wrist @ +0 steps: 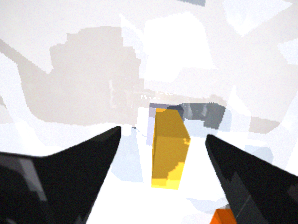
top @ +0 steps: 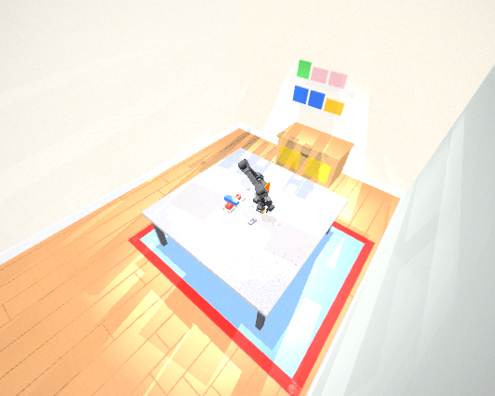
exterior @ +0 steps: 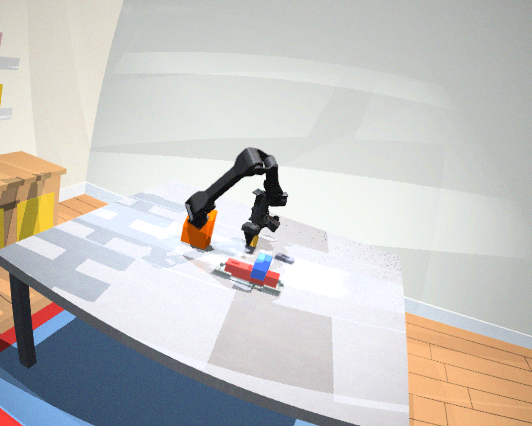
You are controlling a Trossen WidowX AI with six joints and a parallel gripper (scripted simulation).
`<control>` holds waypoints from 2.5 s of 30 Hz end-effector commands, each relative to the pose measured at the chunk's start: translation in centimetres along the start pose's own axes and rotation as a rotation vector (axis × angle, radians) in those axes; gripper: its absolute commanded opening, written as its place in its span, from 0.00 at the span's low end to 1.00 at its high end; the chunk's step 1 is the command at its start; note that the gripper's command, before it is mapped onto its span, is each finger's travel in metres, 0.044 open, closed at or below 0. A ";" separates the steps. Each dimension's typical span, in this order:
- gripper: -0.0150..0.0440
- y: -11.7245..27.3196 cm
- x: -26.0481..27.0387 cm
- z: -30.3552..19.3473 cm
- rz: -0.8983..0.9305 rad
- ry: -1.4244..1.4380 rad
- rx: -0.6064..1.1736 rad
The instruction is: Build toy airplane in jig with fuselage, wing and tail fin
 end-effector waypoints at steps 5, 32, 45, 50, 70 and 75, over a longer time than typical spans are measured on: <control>0.56 -0.1 0.0 0.0 -0.002 0.006 -0.005; 0.25 3.2 0.4 0.3 -0.005 0.008 0.001; 0.25 7.1 0.6 0.5 0.001 0.008 -0.001; 0.25 8.6 0.6 0.4 0.003 0.008 -0.001; 0.25 13.2 -0.7 0.5 0.009 0.014 -0.001; 0.25 13.2 -2.1 1.5 0.019 0.024 0.001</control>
Point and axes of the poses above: the point midway between the two fingers, 35 mm back from their tips, its own y axis back along the fingers, its own x axis across the jaws, z = x × y, the point moved 10 cm from there along y, back along the fingers, and after that the axes turned 5 degrees about -y, right-handed, at the moved point
